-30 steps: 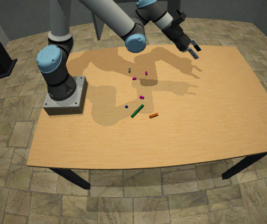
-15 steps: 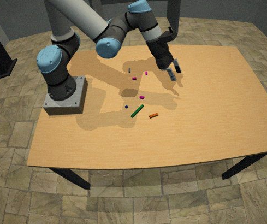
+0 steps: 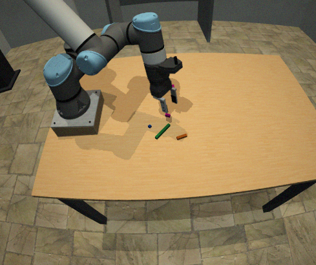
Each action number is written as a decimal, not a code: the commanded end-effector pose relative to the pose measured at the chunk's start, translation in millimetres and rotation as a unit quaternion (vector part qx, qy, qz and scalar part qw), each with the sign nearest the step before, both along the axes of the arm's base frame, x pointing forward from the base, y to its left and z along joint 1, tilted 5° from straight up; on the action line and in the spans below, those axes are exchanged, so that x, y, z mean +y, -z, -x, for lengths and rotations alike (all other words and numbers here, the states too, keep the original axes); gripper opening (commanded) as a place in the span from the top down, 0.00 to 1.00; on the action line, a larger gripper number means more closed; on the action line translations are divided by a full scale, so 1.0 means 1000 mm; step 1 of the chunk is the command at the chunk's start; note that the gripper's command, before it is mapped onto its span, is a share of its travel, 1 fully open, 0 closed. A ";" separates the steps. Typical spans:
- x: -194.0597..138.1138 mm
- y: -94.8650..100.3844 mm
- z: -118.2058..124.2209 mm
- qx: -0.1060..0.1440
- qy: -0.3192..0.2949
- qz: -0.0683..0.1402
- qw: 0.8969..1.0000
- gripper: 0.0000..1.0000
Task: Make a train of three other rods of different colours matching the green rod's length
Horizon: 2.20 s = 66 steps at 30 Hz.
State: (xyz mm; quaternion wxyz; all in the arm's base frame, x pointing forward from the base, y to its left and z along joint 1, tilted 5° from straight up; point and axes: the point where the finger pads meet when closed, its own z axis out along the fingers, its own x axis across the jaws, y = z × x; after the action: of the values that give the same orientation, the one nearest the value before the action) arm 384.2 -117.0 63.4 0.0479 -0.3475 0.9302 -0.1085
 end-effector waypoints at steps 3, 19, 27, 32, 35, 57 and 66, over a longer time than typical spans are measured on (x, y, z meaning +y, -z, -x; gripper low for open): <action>0.013 0.022 0.048 0.034 0.023 -0.046 0.998 0.00; 0.019 0.030 0.064 0.046 0.032 -0.065 0.996 0.00; 0.019 0.030 0.064 0.046 0.032 -0.065 0.996 0.00; 0.019 0.030 0.064 0.046 0.032 -0.065 0.996 0.00; 0.019 0.030 0.064 0.046 0.032 -0.065 0.996 0.00; 0.019 0.030 0.064 0.046 0.032 -0.065 0.996 0.00; 0.019 0.030 0.064 0.046 0.032 -0.065 0.996 0.00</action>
State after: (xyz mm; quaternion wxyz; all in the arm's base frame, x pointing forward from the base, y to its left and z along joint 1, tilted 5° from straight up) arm 319.6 -97.5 33.5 0.0236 -0.3184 0.9471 -0.0331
